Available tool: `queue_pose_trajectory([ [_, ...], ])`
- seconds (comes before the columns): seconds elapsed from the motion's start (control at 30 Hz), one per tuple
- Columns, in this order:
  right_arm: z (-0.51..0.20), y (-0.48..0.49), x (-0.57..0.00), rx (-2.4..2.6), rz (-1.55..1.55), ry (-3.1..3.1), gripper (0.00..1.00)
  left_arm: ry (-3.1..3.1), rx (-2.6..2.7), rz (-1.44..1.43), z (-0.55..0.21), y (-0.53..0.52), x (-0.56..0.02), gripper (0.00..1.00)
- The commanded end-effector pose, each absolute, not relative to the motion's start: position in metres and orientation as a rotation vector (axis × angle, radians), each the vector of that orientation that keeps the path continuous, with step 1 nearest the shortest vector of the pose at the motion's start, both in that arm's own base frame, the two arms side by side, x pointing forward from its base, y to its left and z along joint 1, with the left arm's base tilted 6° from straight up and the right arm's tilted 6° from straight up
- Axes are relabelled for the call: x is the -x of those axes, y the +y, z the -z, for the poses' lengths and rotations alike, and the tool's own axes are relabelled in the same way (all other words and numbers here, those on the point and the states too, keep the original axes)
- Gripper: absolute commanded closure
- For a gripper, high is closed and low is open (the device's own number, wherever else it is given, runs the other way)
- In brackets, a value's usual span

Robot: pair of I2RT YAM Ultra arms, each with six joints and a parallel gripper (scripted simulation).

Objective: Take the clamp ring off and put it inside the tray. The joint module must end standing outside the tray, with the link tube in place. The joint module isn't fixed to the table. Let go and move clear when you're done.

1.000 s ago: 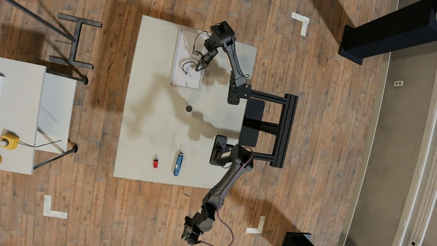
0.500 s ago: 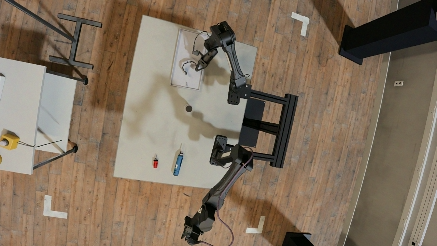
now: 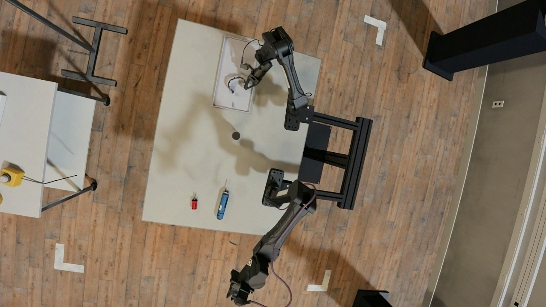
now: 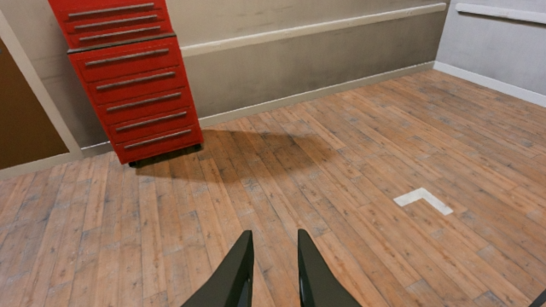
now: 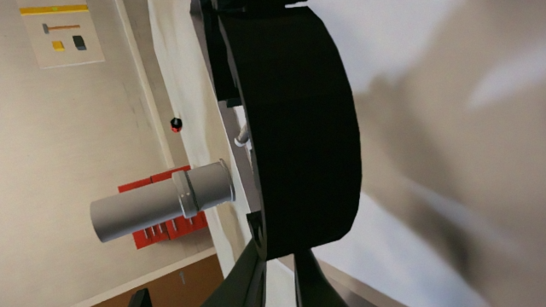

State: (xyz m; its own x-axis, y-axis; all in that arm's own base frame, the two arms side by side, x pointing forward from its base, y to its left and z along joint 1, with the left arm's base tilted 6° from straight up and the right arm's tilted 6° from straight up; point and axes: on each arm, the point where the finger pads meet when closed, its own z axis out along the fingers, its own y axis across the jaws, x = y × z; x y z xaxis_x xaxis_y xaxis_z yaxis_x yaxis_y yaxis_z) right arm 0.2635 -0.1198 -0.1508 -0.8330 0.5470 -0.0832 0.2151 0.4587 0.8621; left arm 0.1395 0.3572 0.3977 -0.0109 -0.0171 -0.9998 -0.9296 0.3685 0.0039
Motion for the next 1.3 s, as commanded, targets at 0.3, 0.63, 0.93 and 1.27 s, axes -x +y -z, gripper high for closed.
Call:
queue_pose_trajectory([
  [0.3, 0.153, -0.126, -0.276, -0.596, -1.296, 2.351, 0.94, 1.320, 0.918, -0.946, -0.426, 0.351, -0.134, 0.80],
  [0.63, 0.155, -0.123, -0.273, -0.614, -1.321, 2.353, 0.94, 1.320, 0.918, -0.946, -0.426, 0.351, -0.134, 0.80],
  [0.93, 0.159, -0.124, -0.274, -0.604, -1.307, 2.352, 0.94, 1.320, 0.918, -0.946, -0.426, 0.351, -0.134, 0.80],
  [1.27, 0.160, -0.125, -0.275, -0.601, -1.303, 2.353, 0.94, 1.320, 0.918, -0.946, -0.426, 0.351, -0.134, 0.80],
])
